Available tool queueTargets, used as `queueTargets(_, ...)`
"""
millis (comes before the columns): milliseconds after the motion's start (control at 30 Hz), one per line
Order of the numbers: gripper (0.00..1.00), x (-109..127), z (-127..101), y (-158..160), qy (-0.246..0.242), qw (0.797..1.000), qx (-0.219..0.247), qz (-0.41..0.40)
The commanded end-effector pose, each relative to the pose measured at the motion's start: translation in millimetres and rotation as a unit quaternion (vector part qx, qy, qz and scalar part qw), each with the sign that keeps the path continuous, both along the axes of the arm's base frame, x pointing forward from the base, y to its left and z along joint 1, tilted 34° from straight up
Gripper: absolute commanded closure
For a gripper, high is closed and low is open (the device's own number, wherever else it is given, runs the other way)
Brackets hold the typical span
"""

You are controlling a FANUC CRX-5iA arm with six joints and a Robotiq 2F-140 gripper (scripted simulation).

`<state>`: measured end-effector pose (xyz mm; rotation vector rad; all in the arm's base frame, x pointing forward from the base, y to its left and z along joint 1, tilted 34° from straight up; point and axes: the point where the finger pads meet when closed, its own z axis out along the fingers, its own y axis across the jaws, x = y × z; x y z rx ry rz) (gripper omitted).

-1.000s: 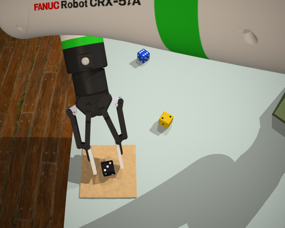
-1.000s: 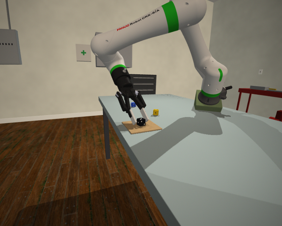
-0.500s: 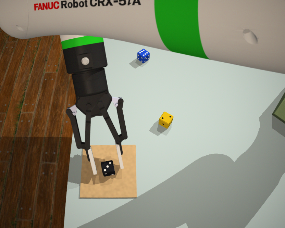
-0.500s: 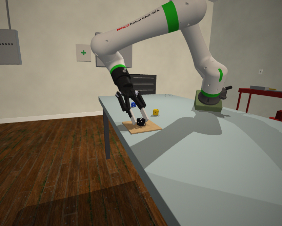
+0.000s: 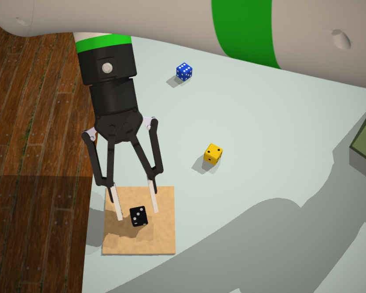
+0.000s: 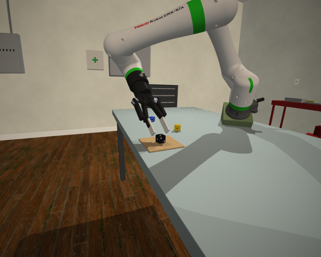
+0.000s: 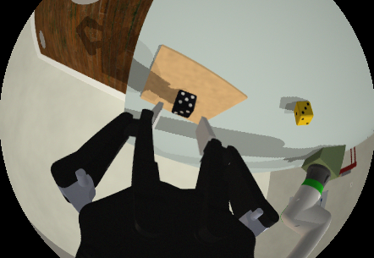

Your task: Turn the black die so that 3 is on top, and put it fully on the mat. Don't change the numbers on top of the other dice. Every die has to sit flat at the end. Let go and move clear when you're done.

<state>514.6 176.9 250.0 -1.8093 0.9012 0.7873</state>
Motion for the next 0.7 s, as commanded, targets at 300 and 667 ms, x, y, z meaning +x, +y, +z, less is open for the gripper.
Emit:
queueTargets(300, 0.54, -10.1, 30.7, -17.9, 0.000, 1.000, 0.000, 0.000)
queueTargets(667, 0.54, -12.3, 37.1, -21.6, 0.000, 1.000, 0.000, 0.000)
